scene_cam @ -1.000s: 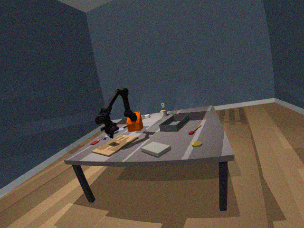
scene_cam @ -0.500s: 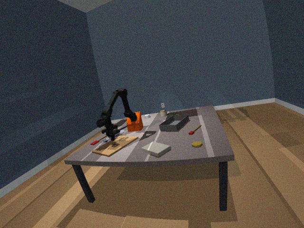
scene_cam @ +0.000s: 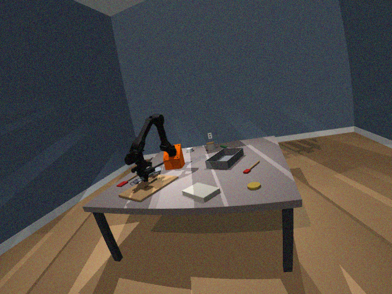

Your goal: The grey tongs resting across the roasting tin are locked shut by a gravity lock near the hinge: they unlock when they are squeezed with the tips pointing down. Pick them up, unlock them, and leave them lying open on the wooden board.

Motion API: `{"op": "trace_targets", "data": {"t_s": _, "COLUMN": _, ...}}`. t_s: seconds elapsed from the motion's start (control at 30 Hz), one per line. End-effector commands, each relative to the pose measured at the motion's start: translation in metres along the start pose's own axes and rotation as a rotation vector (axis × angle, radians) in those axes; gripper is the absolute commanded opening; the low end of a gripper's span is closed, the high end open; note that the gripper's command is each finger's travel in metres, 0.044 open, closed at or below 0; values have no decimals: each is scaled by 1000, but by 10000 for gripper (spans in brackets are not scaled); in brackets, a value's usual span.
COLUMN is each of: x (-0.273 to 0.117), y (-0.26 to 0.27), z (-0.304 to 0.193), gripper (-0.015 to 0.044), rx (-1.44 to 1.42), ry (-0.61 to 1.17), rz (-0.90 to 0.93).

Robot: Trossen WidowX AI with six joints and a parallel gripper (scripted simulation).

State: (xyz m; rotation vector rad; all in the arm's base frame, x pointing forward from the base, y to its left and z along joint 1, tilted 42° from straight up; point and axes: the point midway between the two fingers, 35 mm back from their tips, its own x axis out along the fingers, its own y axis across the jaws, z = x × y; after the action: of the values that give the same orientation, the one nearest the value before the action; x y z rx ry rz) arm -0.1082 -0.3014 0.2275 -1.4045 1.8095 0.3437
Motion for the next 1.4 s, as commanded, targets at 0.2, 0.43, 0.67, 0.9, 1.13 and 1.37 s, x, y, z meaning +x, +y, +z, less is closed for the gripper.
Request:
{"op": "trace_targets", "data": {"t_s": 0.2, "x": -1, "y": 0, "z": 0, "gripper": 349, "rx": 0, "ry": 2, "rz": 0}}
{"op": "trace_targets", "data": {"t_s": 0.43, "x": -1, "y": 0, "z": 0, "gripper": 440, "rx": 18, "ry": 1, "rz": 0}}
{"op": "trace_targets", "data": {"t_s": 0.67, "x": -7, "y": 17, "z": -3, "gripper": 440, "rx": 597, "ry": -14, "rz": 15}}
{"op": "trace_targets", "data": {"t_s": 0.9, "x": -18, "y": 39, "z": -5, "gripper": 440, "rx": 1376, "ry": -16, "rz": 42}}
{"op": "trace_targets", "data": {"t_s": 1.13, "x": -29, "y": 60, "z": -6, "gripper": 440, "rx": 2126, "ry": -5, "rz": 69}}
{"op": "trace_targets", "data": {"t_s": 1.37, "x": -42, "y": 79, "z": -7, "gripper": 440, "rx": 2626, "ry": 12, "rz": 85}}
